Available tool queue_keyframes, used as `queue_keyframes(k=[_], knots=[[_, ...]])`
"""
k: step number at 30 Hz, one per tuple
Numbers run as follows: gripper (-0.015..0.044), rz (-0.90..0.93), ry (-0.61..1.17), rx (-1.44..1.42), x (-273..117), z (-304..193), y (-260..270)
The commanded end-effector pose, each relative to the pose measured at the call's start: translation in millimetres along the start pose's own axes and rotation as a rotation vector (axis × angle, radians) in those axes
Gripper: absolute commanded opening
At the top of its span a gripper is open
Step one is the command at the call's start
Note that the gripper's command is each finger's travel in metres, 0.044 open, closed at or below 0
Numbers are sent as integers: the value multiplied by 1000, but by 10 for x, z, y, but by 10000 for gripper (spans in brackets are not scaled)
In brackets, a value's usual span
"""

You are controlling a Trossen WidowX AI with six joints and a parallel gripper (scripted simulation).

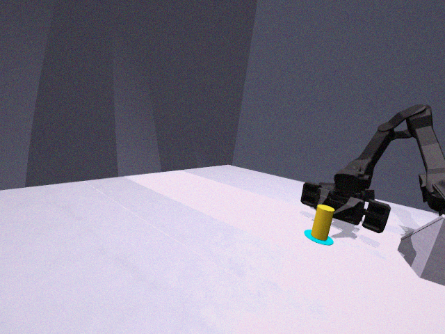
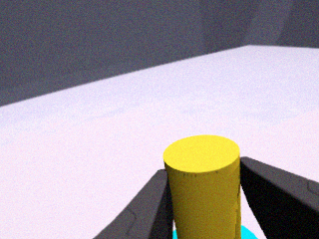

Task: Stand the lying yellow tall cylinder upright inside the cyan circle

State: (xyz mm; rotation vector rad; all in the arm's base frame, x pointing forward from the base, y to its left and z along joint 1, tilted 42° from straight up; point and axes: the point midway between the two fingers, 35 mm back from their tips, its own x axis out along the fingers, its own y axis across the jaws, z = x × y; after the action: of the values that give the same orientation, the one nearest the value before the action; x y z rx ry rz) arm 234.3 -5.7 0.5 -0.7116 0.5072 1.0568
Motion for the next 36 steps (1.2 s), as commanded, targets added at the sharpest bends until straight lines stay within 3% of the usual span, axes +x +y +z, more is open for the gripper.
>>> queue_keyframes(k=[1, 7, 18, 24, 36], knots=[[105, 0, -1, -3, 5, -15, -3], [105, 0, -1, -3, 5, -15, -3], [394, 0, -1, -3, 5, -15, -3], [400, 0, 0, -3, 1, 17, -10], [400, 0, -3, -6, -70, 635, -43]])
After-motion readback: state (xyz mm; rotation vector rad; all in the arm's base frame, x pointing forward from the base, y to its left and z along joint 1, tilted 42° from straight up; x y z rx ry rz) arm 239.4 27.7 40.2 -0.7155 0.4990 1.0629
